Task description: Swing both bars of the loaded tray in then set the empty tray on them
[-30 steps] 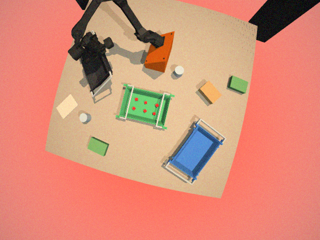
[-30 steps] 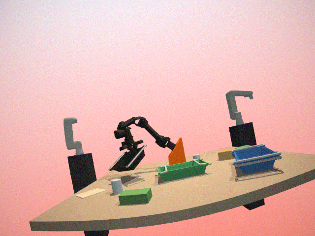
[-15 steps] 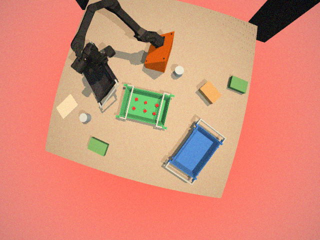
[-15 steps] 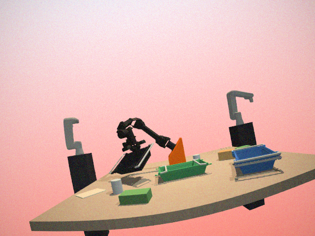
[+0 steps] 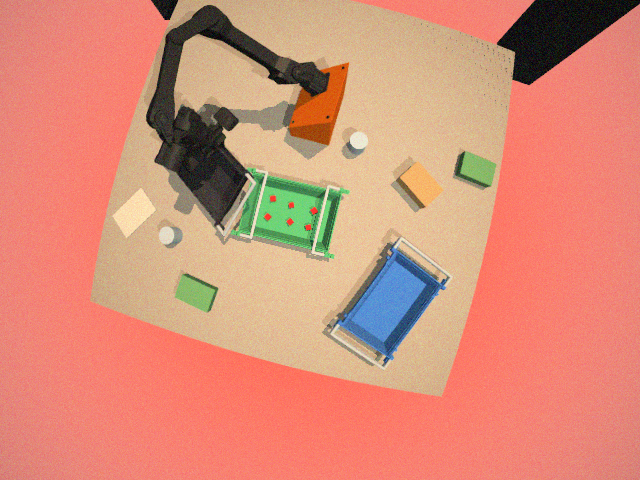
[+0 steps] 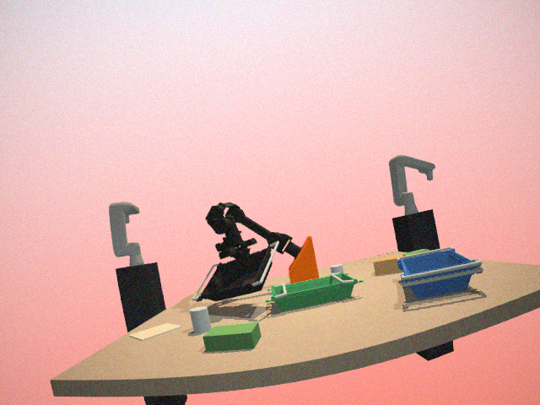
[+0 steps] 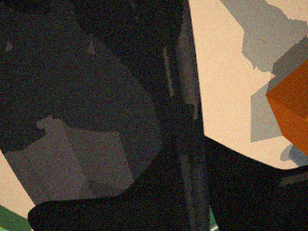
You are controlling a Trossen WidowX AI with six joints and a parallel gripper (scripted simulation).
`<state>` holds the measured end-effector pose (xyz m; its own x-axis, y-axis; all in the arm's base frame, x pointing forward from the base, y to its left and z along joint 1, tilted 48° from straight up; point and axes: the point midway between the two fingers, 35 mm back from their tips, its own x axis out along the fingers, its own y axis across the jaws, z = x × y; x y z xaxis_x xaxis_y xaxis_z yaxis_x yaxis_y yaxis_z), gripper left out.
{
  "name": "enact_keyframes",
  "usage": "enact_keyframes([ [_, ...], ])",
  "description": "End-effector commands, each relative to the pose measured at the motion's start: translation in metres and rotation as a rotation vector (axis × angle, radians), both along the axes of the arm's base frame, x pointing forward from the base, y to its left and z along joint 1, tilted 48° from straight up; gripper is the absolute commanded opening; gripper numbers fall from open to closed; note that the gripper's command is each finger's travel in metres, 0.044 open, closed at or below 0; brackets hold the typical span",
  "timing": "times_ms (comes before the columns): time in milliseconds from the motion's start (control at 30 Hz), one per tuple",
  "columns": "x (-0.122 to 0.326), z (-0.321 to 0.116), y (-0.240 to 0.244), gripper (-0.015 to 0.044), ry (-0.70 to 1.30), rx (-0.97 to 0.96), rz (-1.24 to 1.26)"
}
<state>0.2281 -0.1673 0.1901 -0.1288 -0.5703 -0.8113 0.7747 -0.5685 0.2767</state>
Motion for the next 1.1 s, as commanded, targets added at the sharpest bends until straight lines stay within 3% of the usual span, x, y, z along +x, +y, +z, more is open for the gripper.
enact_keyframes([
  [0, 0.015, -0.002, 0.01, 0.0, 0.004, -0.007, 0.042],
  [1067, 0.087, -0.085, 0.103, 0.0, 0.24, -0.051, 0.297],
])
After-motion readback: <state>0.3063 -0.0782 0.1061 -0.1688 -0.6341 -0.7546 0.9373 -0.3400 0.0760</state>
